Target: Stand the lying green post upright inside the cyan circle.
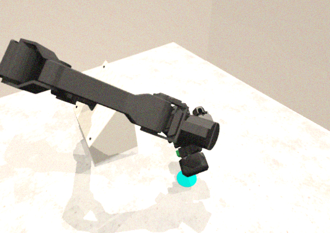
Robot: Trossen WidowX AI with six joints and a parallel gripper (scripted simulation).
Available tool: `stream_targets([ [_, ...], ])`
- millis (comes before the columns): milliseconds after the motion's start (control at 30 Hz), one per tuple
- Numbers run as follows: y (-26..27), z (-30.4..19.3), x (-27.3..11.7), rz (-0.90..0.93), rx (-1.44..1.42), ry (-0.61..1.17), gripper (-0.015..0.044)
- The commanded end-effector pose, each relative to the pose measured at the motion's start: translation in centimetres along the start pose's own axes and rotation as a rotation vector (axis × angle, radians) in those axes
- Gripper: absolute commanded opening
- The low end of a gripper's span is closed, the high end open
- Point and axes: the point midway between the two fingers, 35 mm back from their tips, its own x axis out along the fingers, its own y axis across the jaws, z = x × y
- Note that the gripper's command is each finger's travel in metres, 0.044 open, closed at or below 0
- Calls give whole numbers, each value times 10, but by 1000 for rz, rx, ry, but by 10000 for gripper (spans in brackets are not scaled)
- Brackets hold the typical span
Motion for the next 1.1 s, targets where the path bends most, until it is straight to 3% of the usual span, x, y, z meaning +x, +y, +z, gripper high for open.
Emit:
stream_targets([
  [0,0,1,-1,7,-8,-36,23],
  [1067,-2,0,2,49,-29,-275,23],
])
